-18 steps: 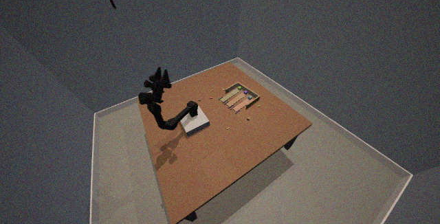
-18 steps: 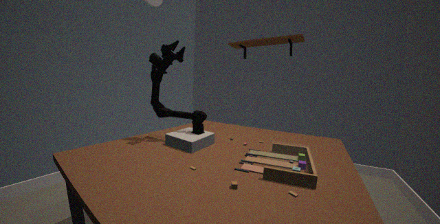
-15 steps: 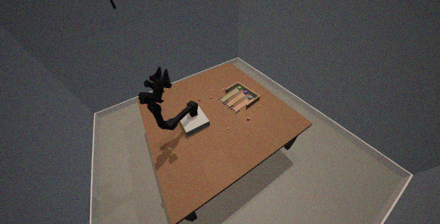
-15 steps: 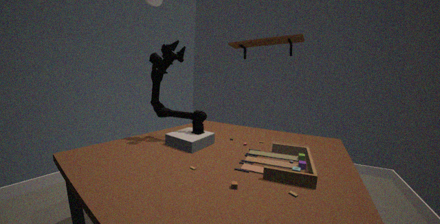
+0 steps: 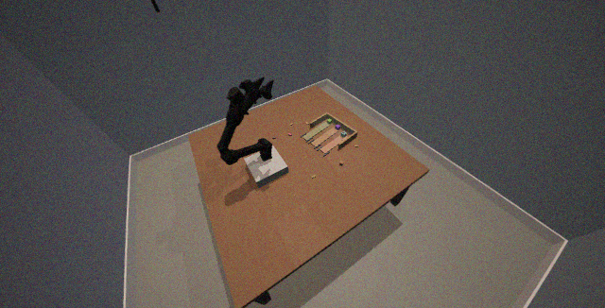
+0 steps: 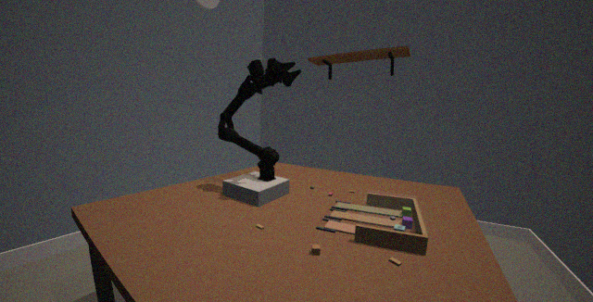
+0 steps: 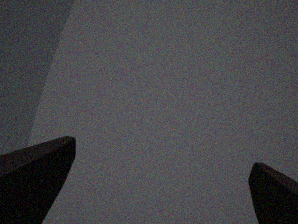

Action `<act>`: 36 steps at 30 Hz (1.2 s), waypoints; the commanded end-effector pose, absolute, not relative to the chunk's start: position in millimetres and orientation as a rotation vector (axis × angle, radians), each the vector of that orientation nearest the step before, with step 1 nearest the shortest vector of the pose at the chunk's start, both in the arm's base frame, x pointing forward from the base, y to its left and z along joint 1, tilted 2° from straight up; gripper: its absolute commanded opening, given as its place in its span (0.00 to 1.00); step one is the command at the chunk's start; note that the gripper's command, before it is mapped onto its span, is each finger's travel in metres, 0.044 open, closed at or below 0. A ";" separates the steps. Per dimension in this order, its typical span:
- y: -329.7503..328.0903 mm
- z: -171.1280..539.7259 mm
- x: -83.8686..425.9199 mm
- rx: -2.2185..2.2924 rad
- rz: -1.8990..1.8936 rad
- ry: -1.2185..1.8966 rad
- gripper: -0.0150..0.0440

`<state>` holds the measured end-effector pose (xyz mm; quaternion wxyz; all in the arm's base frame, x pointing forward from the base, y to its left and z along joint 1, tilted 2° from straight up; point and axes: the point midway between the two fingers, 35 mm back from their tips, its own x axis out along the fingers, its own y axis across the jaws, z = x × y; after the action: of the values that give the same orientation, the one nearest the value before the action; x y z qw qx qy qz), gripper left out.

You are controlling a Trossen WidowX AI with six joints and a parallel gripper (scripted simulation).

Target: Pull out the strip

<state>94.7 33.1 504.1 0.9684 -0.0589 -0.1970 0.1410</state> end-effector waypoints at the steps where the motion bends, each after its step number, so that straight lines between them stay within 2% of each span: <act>1: 40.4 471.7 150.0 -0.113 0.245 -0.257 0.93; 9: 36.7 374.3 249.5 -0.092 0.151 0.052 0.93; 16: 15.4 267.9 299.7 -0.053 0.054 0.323 0.93; 23: -10.1 167.0 309.5 -0.002 -0.041 0.563 0.93; 36: -10.7 164.5 309.3 0.000 -0.044 0.569 0.93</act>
<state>309.5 -9.8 165.5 0.9600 -0.0028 0.2794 -0.0181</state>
